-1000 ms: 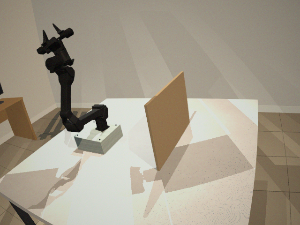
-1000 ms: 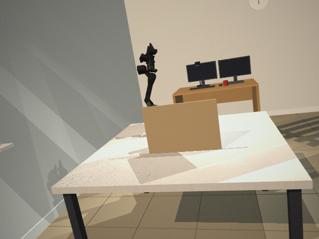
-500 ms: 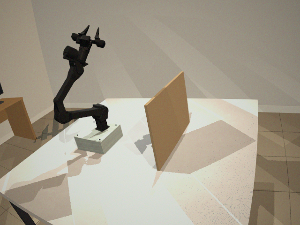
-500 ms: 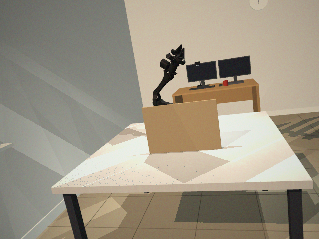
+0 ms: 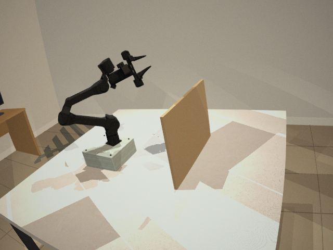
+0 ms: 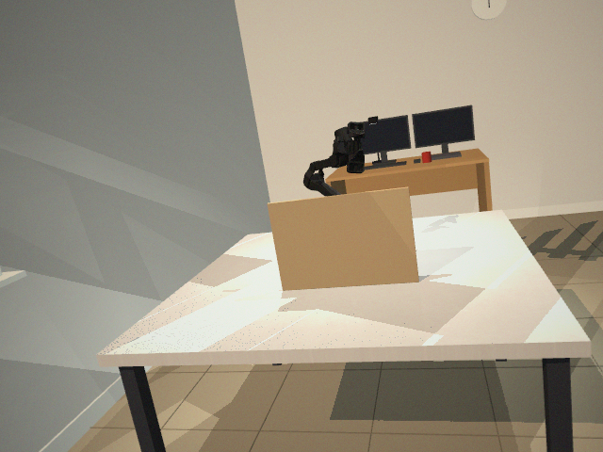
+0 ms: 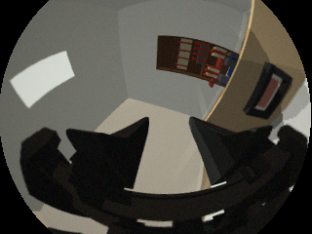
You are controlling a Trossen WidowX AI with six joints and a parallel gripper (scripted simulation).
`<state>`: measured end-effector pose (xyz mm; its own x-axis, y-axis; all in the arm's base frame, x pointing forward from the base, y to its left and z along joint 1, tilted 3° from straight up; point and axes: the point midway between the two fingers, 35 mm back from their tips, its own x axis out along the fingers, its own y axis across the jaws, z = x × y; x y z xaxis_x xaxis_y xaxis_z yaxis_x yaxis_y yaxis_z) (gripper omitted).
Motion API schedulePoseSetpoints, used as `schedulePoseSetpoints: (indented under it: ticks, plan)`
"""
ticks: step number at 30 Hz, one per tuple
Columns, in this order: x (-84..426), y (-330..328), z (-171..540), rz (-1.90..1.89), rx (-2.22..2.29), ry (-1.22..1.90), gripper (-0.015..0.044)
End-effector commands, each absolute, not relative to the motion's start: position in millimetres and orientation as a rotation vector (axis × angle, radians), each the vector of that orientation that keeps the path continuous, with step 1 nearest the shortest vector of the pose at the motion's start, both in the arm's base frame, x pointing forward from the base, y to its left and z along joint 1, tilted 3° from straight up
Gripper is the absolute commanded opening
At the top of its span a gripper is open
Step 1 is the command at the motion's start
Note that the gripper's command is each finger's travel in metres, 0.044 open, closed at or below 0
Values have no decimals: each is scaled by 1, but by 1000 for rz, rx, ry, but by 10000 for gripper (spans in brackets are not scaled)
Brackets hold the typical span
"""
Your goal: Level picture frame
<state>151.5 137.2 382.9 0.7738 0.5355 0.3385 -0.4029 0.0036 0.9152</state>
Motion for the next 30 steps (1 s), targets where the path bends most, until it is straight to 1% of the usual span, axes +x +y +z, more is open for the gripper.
schedulePoseSetpoints:
  ticks: [1, 4, 6, 30]
  plan:
    - [191, 121, 325, 447, 1414, 114, 260]
    - [211, 103, 286, 256, 1428, 92, 260]
    - [215, 98, 277, 212, 1431, 85, 260]
    - [215, 98, 277, 212, 1431, 85, 260]
